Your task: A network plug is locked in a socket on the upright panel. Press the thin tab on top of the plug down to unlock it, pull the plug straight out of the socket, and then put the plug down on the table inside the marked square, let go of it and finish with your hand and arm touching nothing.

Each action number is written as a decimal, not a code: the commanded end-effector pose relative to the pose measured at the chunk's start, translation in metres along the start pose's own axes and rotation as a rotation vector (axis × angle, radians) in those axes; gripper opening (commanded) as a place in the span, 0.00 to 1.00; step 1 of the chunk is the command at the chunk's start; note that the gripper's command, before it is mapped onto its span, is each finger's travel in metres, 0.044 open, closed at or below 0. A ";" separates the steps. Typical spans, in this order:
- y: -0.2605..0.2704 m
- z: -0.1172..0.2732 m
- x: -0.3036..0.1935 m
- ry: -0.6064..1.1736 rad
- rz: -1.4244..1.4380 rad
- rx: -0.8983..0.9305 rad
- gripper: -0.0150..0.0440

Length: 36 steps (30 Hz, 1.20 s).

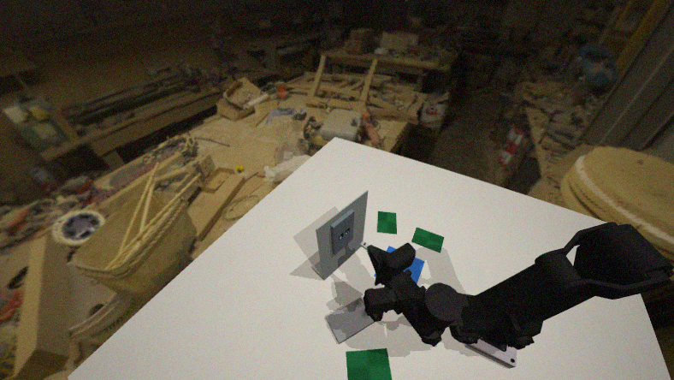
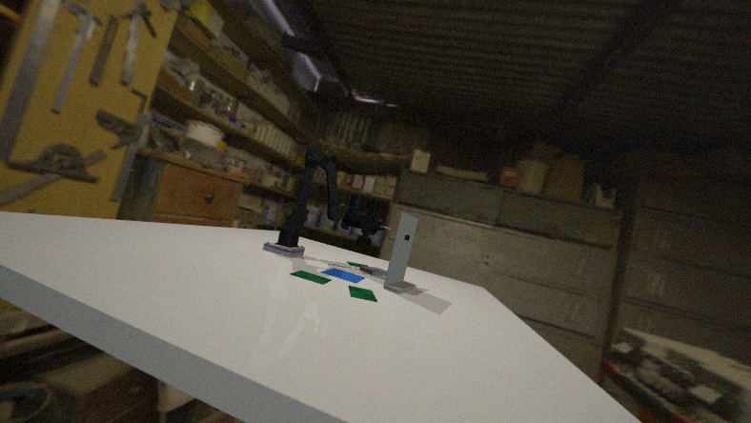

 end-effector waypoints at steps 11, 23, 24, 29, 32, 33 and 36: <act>-0.022 0.008 -0.012 0.007 -0.006 0.002 0.25; -0.035 0.014 -0.022 0.007 -0.004 0.003 0.25; -0.035 0.013 -0.022 0.004 0.002 0.007 0.25; -0.029 0.002 -0.025 -0.023 0.060 0.046 0.25; -0.025 -0.005 -0.027 -0.041 0.093 0.074 0.25; -0.024 -0.007 -0.028 -0.048 0.103 0.084 0.25; -0.020 -0.013 -0.031 -0.067 0.133 0.115 0.25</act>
Point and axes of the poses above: the point midway between the two fingers, 35 mm back from their tips, its own z axis back along the fingers, its own y axis across the jaws, x = y × z, the point moved 5 cm from there along z, back along the fingers, and after that the axes turned 14 degrees about z, right-handed, at the moved point
